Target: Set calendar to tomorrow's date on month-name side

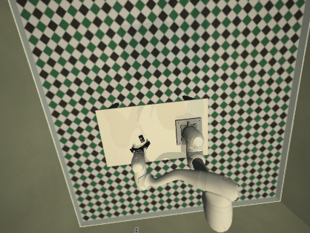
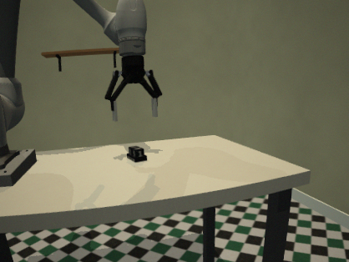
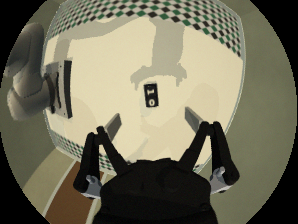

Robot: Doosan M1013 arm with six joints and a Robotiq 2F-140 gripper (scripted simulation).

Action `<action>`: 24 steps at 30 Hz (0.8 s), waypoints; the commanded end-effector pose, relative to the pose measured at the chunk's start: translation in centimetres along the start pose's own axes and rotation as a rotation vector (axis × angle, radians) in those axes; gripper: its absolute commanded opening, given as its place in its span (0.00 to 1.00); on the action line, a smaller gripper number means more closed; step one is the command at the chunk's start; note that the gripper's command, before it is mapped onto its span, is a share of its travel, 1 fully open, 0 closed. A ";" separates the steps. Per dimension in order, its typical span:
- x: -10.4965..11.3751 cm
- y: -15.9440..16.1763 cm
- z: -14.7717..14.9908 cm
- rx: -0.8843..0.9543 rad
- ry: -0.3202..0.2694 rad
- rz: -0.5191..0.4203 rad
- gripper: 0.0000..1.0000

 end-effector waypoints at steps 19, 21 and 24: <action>4.5 0.0 0.0 0.000 0.000 0.000 1.00; 4.6 0.0 0.0 0.000 0.000 0.000 1.00; 4.6 0.0 0.0 0.000 0.000 0.000 1.00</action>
Point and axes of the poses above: the point where the finger pads meet when closed, its own x axis back along the fingers, its own z axis across the jaws, y = z × x, the point moved 5 cm from there along x, back along the fingers, and after that the axes turned 9 degrees about x, right-handed, at the moved point
